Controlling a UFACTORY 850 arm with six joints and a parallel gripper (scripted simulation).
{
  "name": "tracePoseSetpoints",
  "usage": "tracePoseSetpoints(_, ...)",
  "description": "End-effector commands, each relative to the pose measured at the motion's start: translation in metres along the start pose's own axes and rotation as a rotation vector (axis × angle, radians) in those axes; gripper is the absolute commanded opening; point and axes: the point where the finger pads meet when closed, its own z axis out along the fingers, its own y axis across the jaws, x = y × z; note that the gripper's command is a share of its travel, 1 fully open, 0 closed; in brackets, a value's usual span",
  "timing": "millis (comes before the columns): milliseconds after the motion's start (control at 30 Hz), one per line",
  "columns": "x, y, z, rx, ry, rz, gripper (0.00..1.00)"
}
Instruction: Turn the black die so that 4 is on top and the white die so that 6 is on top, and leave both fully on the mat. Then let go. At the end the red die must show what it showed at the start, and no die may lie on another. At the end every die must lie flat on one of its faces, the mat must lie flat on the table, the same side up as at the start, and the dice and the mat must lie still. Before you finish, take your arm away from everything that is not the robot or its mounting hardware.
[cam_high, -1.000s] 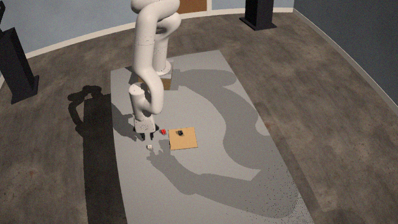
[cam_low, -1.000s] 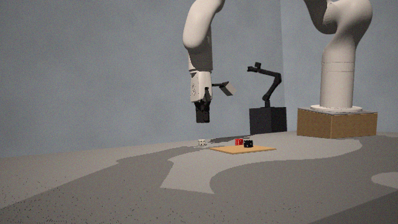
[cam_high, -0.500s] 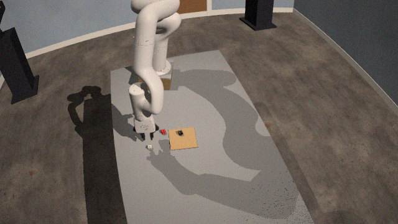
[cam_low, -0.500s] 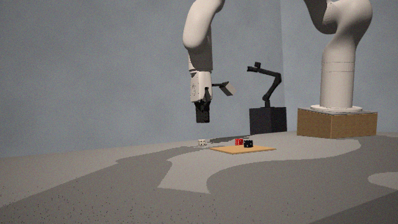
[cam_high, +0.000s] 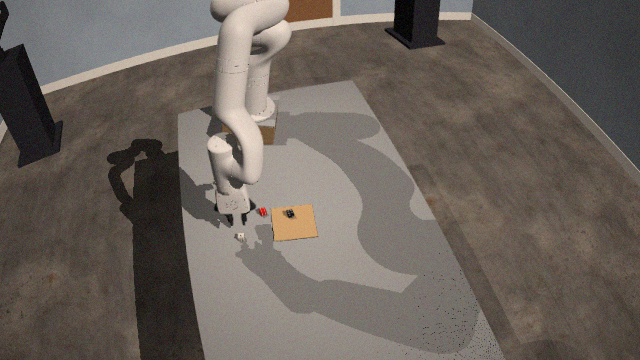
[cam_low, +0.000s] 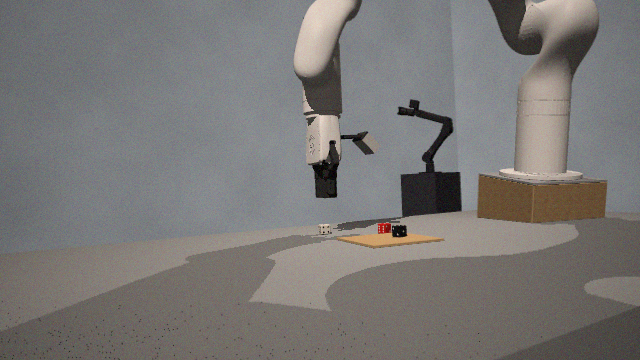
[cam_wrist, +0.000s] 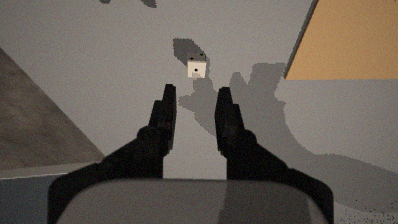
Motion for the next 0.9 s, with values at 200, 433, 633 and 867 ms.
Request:
tracePoseSetpoints(200, -0.001, 0.0, 0.006, 0.0, -0.002, 0.0, 0.36)
tracePoseSetpoints(433, -0.001, 0.0, 0.013, 0.0, -0.002, 0.0, 0.36)
tracePoseSetpoints(633, -0.001, 0.0, 0.023, 0.0, -0.002, 0.0, 0.36)
tracePoseSetpoints(867, -0.001, 0.0, 0.032, 0.0, -0.002, 0.0, 0.36)
